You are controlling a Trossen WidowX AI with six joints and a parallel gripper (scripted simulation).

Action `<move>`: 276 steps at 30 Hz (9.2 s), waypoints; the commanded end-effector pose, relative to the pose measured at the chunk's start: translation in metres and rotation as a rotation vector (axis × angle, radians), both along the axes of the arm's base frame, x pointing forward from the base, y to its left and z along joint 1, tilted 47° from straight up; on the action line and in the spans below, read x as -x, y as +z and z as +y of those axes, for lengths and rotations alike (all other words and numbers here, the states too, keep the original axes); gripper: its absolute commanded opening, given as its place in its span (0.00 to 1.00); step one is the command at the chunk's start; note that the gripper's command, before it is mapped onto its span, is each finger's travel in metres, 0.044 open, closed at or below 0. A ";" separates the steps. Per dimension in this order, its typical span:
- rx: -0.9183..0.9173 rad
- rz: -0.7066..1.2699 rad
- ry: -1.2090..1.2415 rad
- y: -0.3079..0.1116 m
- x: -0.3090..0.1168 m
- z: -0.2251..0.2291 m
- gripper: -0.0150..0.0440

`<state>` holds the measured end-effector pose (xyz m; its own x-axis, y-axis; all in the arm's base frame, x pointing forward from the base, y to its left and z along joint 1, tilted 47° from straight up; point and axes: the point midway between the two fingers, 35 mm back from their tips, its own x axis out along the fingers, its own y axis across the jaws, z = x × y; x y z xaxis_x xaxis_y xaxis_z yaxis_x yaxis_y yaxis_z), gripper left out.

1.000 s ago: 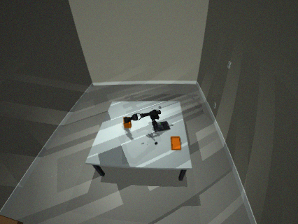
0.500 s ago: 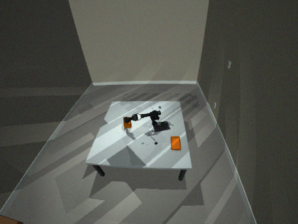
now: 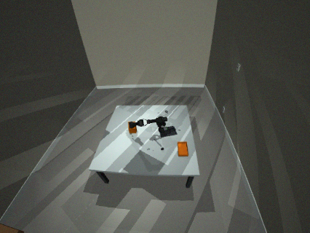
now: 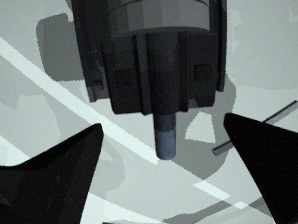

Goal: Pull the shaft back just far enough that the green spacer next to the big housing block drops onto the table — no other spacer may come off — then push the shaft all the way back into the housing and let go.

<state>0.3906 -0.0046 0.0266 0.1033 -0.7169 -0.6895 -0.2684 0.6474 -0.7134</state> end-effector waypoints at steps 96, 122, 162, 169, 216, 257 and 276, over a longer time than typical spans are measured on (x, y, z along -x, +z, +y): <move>0.007 0.008 0.004 -0.016 0.007 -0.020 0.25; 0.007 0.008 0.004 -0.015 0.014 -0.022 0.25; 0.007 0.008 0.004 -0.015 0.018 -0.023 0.25; 0.007 0.008 0.004 -0.014 0.019 -0.024 0.25; 0.007 0.009 0.004 -0.014 0.025 -0.025 0.25; 0.007 0.009 0.004 -0.013 0.029 -0.026 0.25; 0.007 0.009 0.004 -0.013 0.032 -0.027 0.25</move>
<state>0.3600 -0.0311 0.0126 0.0996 -0.7204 -0.6864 -0.2758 0.6428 -0.7147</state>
